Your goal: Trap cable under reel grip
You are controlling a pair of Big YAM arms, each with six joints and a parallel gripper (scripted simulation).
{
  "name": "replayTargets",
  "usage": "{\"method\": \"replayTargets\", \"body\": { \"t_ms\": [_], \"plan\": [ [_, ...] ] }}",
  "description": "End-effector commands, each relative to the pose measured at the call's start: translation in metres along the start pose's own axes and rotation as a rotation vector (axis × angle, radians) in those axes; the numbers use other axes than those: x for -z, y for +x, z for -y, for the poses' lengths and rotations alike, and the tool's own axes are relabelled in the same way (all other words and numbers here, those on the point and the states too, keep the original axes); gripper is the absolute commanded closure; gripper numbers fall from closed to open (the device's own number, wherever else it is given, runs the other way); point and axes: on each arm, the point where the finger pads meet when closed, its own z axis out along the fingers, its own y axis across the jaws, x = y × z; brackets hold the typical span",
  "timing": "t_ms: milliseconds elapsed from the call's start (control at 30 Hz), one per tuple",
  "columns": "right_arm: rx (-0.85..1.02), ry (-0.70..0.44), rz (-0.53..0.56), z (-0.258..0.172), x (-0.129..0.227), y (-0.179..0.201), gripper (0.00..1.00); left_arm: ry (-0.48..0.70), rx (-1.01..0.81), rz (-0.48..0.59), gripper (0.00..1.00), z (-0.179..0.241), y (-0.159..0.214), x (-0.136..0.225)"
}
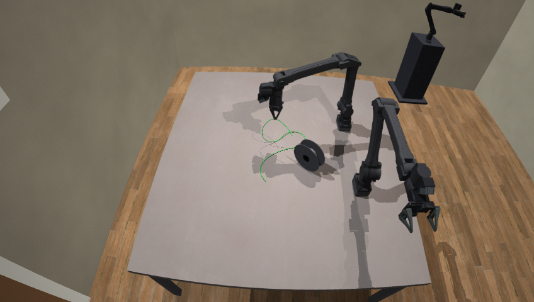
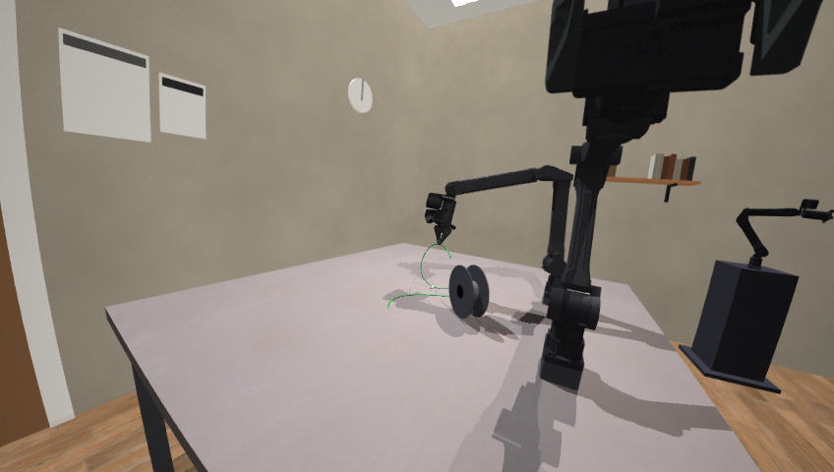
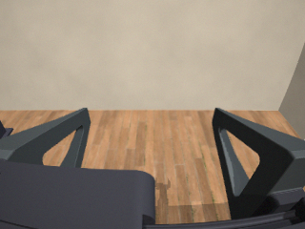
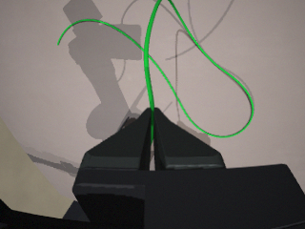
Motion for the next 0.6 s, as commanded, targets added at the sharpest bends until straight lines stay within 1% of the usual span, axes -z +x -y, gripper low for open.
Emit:
{"method": "replayTargets", "body": {
  "t_ms": [0,567],
  "plan": [
    [0.024,-0.024,0.045,-0.0237,0.0151,-0.0153,1.00,-0.003,0.009,0.031,0.00,-0.0034,-0.0102,0.0013],
    [0.027,-0.028,0.052,-0.0257,0.0160,-0.0169,1.00,-0.003,0.009,0.031,0.00,-0.0034,-0.0102,0.0013]
  ]
}}
